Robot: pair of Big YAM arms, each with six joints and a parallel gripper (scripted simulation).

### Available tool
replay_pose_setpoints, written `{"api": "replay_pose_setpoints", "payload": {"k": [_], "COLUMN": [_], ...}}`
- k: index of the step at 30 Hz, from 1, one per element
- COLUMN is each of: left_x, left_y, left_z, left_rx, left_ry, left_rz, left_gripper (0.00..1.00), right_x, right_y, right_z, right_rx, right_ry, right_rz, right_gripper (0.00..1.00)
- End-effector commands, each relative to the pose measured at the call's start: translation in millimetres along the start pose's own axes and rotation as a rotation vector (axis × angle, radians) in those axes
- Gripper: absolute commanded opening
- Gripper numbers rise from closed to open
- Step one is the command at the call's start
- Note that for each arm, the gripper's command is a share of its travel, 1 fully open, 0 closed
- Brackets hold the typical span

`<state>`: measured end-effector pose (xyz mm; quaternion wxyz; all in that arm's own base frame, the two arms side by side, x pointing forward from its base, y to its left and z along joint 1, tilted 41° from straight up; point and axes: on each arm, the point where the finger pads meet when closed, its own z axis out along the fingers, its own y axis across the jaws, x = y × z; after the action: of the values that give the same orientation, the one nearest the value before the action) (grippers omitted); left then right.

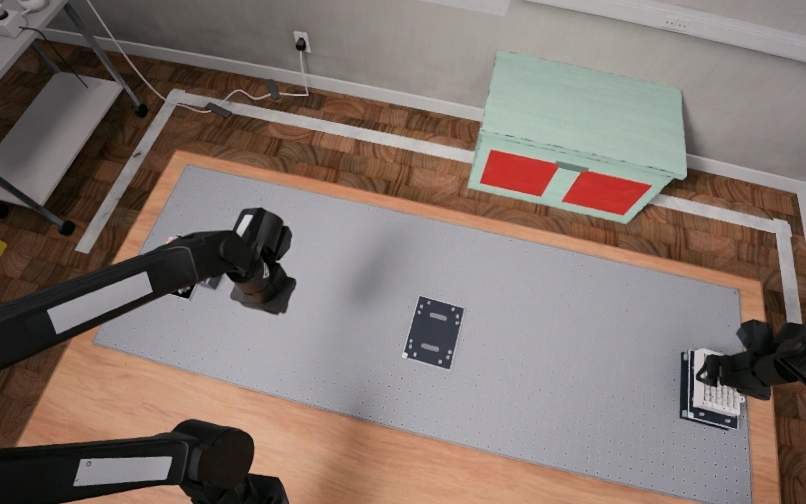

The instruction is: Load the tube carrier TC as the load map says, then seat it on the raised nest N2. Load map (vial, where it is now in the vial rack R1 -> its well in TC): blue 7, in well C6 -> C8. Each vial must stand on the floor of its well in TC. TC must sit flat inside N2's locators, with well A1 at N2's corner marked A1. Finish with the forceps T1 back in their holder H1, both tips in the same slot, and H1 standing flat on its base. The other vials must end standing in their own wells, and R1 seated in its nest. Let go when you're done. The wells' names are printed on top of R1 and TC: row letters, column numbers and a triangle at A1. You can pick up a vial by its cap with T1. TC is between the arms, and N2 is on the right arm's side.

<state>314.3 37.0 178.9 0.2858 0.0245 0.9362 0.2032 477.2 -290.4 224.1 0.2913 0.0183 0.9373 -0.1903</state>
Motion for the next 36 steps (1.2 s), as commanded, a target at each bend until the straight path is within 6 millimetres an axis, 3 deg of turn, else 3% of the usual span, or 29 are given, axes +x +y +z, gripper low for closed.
{"api": "replay_pose_setpoints", "payload": {"k": [1,13,14,17,24,30,32,36], "left_x": [-9,-9,-9,-9,-9,-9,-9,-9], "left_y": [4,4,4,4,4,4,4,4], "left_z": [-5,-5,-5,-5,-5,-5,-5,-5], "left_rx": [-0.005,-0.005,-0.005,-0.005,-0.005,-0.005,-0.005,-0.005], "left_ry": [-0.016,-0.016,-0.016,-0.016,-0.016,-0.016,-0.016,-0.016], "left_rz": [-0.018,-0.018,-0.018,-0.018,-0.018,-0.018,-0.018,-0.018], "left_gripper": [0.24,0.24,0.24,0.24,0.24,0.24,0.24,0.24], "right_x": [-12,-14,-22,-13,-15,-25,-21,-11], "right_y": [-19,-35,-35,-43,-55,-46,-52,-40], "right_z": [-2,-3,-14,-3,-7,-15,-18,-15], "right_rx": [0.014,0.012,0.018,0.014,0.019,0.017,0.029,0.021], "right_ry": [-0.010,-0.012,-0.035,-0.010,-0.017,-0.037,-0.038,-0.029], "right_rz": [-0.010,-0.013,-0.021,-0.011,-0.011,-0.028,-0.018,-0.021], "right_gripper": [0.00,0.00,0.00,0.00,0.00,0.00,0.00,0.00]}}
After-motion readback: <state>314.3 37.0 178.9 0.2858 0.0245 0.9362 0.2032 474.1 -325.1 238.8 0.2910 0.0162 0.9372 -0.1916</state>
